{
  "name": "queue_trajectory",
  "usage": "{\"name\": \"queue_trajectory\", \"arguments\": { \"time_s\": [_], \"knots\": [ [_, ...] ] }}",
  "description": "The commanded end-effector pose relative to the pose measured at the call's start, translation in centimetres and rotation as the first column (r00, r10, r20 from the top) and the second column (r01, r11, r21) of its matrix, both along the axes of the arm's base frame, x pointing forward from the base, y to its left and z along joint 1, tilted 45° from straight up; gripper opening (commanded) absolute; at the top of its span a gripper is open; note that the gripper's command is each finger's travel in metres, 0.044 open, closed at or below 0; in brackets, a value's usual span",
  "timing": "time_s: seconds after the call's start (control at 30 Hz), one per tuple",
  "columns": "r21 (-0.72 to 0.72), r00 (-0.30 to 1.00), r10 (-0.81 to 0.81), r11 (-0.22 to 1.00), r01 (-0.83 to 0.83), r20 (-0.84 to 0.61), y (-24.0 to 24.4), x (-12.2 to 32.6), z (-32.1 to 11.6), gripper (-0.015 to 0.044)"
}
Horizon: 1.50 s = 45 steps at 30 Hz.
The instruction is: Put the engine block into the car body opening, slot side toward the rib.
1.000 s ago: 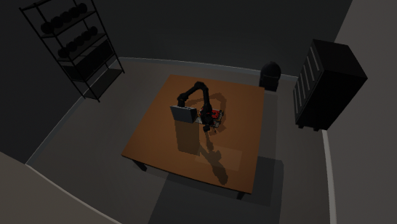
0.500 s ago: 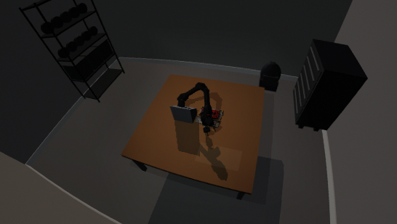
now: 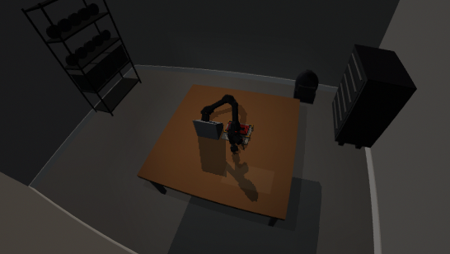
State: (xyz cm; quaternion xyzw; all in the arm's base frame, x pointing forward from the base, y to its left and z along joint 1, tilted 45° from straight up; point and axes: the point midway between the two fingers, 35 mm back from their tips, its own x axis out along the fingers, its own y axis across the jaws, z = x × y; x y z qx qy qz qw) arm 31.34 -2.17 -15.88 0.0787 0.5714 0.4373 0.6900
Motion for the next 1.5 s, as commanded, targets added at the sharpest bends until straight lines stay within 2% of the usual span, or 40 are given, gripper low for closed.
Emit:
{"name": "queue_trajectory", "arguments": {
  "time_s": [0.0,0.33,0.57,0.7,1.47],
  "knots": [
    [0.007,1.000,-0.002,1.000,0.002,-0.008,0.5,-0.2,-0.3,0.0414],
    [0.007,1.000,-0.002,1.000,0.002,-0.008,0.5,-0.2,-0.3,0.0151],
    [0.007,1.000,-0.002,1.000,0.002,-0.008,0.5,-0.2,-0.3,0.0105],
    [-0.005,1.000,-0.020,1.000,0.020,-0.017,0.1,-0.1,-0.1,0.0000],
    [-0.017,0.999,-0.028,0.999,0.028,-0.017,-5.1,1.3,4.8,0.0000]
  ]
}}
